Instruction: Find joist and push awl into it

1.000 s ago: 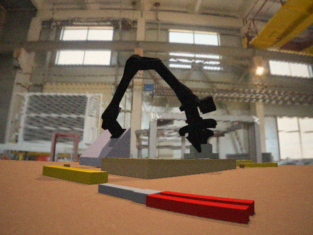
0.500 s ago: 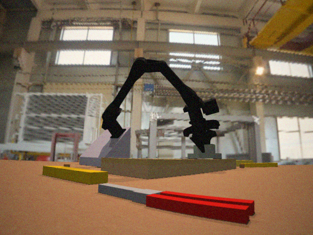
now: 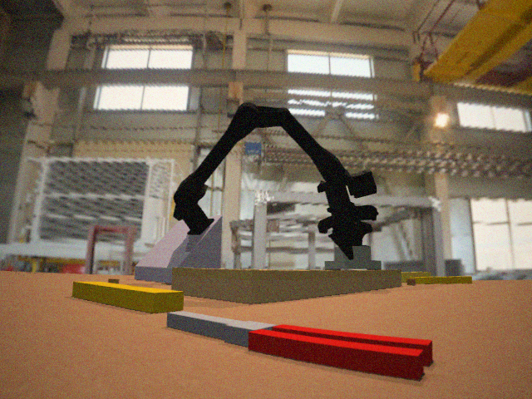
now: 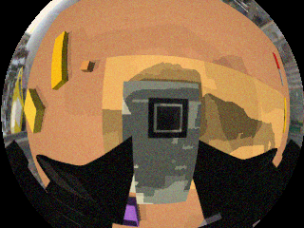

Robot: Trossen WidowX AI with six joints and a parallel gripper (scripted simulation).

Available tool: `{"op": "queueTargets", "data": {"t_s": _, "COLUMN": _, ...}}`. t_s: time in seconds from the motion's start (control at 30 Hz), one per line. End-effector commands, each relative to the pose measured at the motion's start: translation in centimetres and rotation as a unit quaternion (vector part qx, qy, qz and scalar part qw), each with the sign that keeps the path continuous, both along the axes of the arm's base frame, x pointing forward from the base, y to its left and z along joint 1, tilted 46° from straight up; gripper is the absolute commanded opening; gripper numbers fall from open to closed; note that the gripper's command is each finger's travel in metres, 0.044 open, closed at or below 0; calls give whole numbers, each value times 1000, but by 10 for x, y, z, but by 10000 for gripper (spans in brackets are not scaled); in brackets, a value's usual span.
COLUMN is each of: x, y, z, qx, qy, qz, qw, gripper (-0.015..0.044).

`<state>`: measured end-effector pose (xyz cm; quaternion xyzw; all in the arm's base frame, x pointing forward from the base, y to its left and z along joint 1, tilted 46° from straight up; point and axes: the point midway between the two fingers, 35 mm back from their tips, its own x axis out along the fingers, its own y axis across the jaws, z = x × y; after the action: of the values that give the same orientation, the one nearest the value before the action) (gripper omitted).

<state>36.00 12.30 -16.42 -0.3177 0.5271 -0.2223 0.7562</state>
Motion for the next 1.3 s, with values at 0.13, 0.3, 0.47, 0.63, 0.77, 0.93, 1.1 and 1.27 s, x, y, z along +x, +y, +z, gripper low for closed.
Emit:
{"op": "queueTargets", "data": {"t_s": 0.13, "x": 0, "y": 0, "z": 0, "qx": 0, "qy": 0, "qz": 0, "qw": 1000, "gripper": 0}}
{"op": "queueTargets", "data": {"t_s": 0.3, "x": -1, "y": 2, "z": -2, "qx": 1, "qy": 1, "qz": -1, "qw": 1000, "gripper": 0}}
{"op": "queueTargets", "data": {"t_s": 0.47, "x": -1, "y": -4, "z": 3, "qx": 1, "qy": 2, "qz": -1, "qw": 1000, "gripper": 0}}
{"op": "queueTargets", "data": {"t_s": 0.63, "x": -1, "y": -11, "z": 9, "qx": 0, "qy": 2, "qz": -1, "qw": 1000, "gripper": 0}}
{"op": "queueTargets", "data": {"t_s": 0.77, "x": -1, "y": -16, "z": 15, "qx": 0, "qy": 2, "qz": -1, "qw": 1000, "gripper": 0}}
{"op": "queueTargets", "data": {"t_s": 0.93, "x": -1, "y": -23, "z": 21, "qx": 0, "qy": 2, "qz": -1, "qw": 1000, "gripper": 0}}
{"op": "queueTargets", "data": {"t_s": 1.1, "x": -1, "y": -29, "z": 28, "qx": 0, "qy": 2, "qz": -1, "qw": 1000, "gripper": 0}}
{"op": "queueTargets", "data": {"t_s": 1.27, "x": -1, "y": -36, "z": 34, "qx": -1, "qy": 2, "qz": -1, "qw": 1000, "gripper": 0}}
